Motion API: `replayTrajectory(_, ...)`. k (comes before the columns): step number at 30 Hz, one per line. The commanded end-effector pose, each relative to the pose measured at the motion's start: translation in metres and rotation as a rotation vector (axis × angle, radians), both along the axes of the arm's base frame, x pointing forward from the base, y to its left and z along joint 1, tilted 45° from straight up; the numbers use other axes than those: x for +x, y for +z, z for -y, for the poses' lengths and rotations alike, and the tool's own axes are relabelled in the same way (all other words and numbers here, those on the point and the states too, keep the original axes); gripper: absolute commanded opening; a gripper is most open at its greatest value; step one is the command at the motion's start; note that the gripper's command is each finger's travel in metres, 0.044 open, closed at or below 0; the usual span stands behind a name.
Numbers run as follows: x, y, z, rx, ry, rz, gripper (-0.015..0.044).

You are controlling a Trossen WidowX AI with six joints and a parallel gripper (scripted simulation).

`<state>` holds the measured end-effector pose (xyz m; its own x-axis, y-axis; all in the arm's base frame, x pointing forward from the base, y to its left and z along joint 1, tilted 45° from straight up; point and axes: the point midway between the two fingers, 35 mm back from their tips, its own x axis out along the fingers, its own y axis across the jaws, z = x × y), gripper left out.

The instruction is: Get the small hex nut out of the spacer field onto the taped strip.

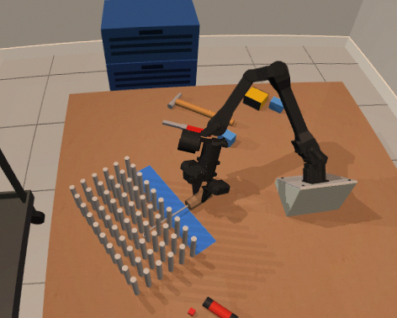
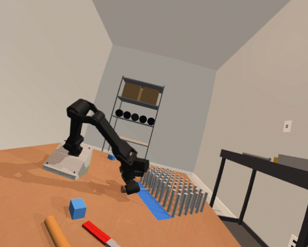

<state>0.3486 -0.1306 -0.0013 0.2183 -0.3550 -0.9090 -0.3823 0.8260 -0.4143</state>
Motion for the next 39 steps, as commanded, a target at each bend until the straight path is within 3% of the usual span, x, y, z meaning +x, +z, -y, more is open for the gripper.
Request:
replayTrajectory(1,-0.003,0.002,0.001,0.0,0.003,0.002,0.0)
replayTrajectory(39,-0.027,0.01,0.007,-0.001,0.003,0.0,0.0)
